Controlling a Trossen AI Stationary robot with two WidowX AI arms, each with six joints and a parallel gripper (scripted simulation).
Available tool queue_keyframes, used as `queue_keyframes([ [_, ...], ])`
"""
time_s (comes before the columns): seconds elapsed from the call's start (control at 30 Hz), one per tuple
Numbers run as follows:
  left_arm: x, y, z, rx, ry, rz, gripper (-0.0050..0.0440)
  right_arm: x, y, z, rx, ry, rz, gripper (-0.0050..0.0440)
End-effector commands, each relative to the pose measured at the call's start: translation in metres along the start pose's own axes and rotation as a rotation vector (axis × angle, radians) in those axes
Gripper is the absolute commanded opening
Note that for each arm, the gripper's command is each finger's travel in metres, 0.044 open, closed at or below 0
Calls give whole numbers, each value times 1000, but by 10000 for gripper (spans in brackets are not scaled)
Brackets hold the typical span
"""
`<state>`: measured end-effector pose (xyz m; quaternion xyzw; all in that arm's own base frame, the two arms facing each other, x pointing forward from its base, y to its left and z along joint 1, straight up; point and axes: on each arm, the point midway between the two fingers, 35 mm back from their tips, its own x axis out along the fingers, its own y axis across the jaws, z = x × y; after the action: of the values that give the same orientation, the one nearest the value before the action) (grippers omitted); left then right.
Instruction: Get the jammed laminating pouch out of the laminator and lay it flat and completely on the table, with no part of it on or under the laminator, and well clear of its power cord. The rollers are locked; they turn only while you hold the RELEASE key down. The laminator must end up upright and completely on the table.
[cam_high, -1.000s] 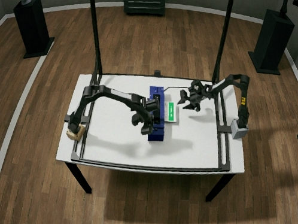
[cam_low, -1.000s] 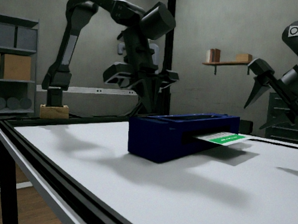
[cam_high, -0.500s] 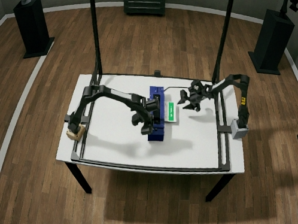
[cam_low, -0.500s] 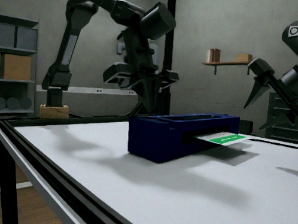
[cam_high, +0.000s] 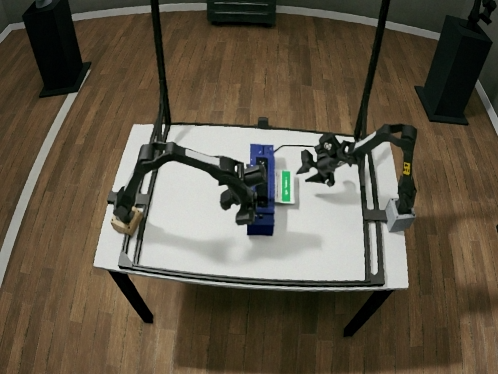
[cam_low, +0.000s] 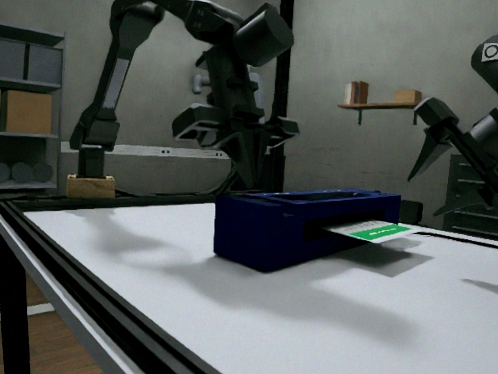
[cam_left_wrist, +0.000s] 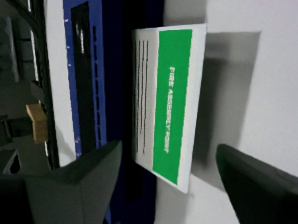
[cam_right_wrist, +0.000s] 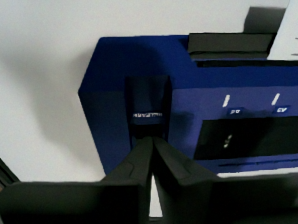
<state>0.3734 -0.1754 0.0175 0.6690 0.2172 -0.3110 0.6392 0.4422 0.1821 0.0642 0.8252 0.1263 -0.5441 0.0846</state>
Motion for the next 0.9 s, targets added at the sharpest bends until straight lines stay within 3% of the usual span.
queue_keyframes([
  [0.0, -1, 0, 0, 0, 1, 4, 273, -11, 0, -8, 1, 32, -3, -50],
  [0.3, -1, 0, 0, 0, 1, 4, 273, -11, 0, -8, 1, 32, -3, -50],
  [0.57, 69, 0, 0, 0, 1, 4, 273, -11, 0, -8, 1, 32, -3, -50],
  [0.87, 69, 0, 0, 0, 1, 4, 273, -11, 0, -8, 1, 32, -3, -50],
])
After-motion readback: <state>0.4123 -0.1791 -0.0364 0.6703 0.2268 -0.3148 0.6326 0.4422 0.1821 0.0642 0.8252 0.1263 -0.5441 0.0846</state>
